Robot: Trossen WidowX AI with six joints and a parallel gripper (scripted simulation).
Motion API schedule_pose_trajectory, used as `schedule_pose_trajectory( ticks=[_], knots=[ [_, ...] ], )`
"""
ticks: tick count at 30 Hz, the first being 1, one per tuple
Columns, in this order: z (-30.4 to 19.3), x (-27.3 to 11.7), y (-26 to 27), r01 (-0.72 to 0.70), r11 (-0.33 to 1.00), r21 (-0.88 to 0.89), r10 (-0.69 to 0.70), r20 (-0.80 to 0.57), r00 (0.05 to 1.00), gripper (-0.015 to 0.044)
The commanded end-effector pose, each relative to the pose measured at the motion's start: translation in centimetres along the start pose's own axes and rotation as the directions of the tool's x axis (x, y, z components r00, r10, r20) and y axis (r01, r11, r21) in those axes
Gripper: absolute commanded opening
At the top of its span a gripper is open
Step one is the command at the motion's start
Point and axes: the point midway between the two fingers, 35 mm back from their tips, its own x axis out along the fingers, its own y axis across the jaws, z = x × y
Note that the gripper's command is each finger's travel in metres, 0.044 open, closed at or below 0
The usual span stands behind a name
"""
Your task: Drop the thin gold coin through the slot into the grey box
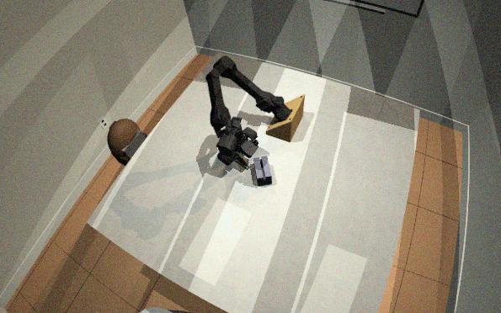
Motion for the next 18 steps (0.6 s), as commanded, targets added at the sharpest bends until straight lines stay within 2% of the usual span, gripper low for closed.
schedule_pose_trajectory(
  ticks=[1,18],
  knots=[
    [0.0,0.8,0.2,-0.005,1.0,-0.008,0.005,-0.005,1.0,0.0161],
    [-0.1,3.6,0.2,-0.005,1.0,-0.004,0.004,-0.007,1.0,0.0161]
  ],
)
